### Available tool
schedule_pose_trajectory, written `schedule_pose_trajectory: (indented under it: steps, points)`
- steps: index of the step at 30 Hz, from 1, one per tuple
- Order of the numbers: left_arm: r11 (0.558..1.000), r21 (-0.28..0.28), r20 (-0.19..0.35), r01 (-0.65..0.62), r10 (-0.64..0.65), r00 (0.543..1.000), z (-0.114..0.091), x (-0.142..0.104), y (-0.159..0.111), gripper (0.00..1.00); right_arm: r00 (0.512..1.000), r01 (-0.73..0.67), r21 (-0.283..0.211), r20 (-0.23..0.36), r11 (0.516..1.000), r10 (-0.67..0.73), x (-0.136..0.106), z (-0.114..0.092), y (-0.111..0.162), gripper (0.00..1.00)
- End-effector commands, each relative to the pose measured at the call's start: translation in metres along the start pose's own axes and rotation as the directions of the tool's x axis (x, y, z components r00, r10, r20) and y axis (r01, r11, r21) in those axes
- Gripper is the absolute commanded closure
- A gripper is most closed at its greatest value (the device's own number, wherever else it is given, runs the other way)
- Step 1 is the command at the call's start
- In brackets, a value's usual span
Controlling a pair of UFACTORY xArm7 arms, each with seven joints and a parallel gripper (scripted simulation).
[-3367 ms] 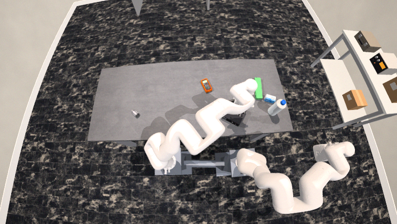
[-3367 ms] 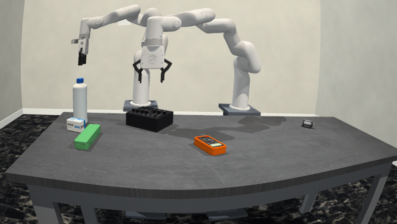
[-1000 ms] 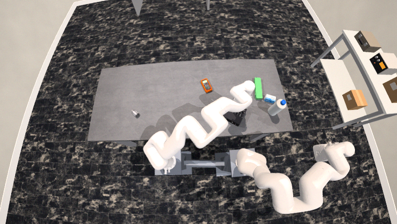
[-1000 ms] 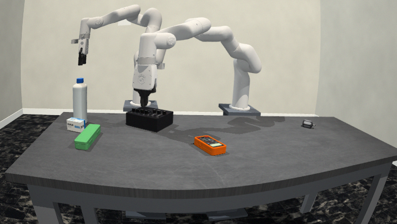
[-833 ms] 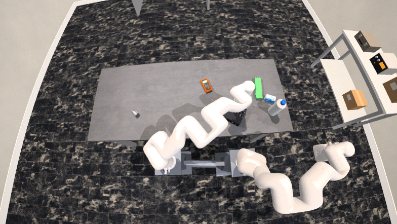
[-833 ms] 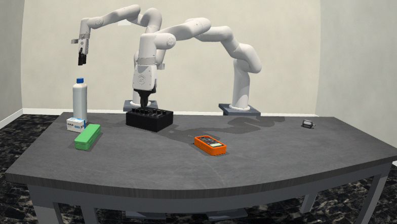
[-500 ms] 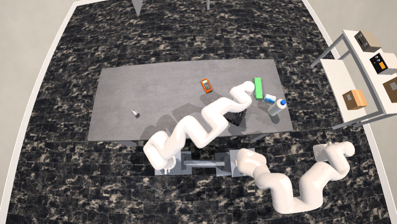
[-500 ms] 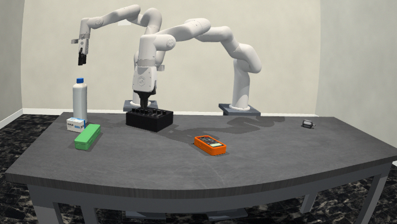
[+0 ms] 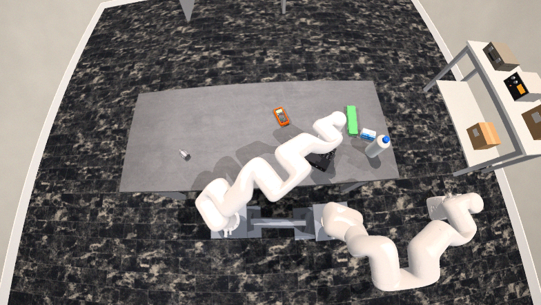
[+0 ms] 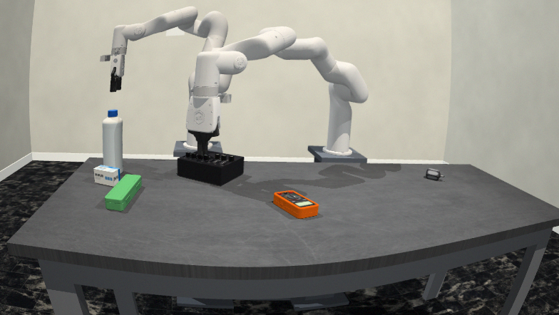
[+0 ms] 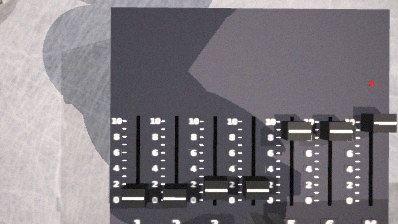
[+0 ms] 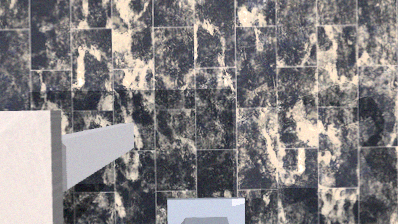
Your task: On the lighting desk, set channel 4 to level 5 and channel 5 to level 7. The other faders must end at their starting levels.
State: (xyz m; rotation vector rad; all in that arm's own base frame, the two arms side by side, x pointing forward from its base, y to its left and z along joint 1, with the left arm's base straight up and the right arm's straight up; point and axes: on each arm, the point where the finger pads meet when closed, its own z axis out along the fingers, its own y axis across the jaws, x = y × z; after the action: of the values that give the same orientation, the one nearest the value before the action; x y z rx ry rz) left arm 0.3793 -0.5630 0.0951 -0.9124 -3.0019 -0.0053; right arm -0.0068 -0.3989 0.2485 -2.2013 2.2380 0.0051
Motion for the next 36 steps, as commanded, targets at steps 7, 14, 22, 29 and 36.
schedule_pose_trajectory:
  steps: [7, 14, 22, 29, 36]
  points:
    - [1.0, 0.002, 0.005, 0.0, 0.0, 1.0, 0.0012, -0.0014, -0.0006, 1.0, 1.0, 0.0, 0.001, -0.004, 1.0, 0.0, 0.001, -0.0015, -0.0003, 0.0]
    - [1.0, 0.002, 0.005, 0.0, 0.0, 1.0, 0.0025, -0.0014, -0.0006, 1.0, 1.0, 0.0, 0.001, -0.004, 1.0, 0.0, 0.001, -0.0015, -0.0003, 0.0]
    - [1.0, 0.002, 0.005, 0.0, 0.0, 1.0, 0.0026, -0.0014, -0.0006, 1.0, 1.0, 0.0, 0.001, -0.004, 1.0, 0.0, 0.001, -0.0015, -0.0003, 0.0]
    - [1.0, 0.002, 0.005, 0.0, 0.0, 1.0, 0.0026, -0.0014, -0.0006, 1.0, 1.0, 0.0, 0.001, -0.004, 1.0, 0.0, 0.001, -0.0015, -0.0003, 0.0]
    - [1.0, 0.002, 0.005, 0.0, 0.0, 1.0, 0.0026, -0.0014, -0.0006, 1.0, 1.0, 0.0, 0.001, -0.004, 1.0, 0.0, 0.001, -0.0015, -0.0003, 0.0]
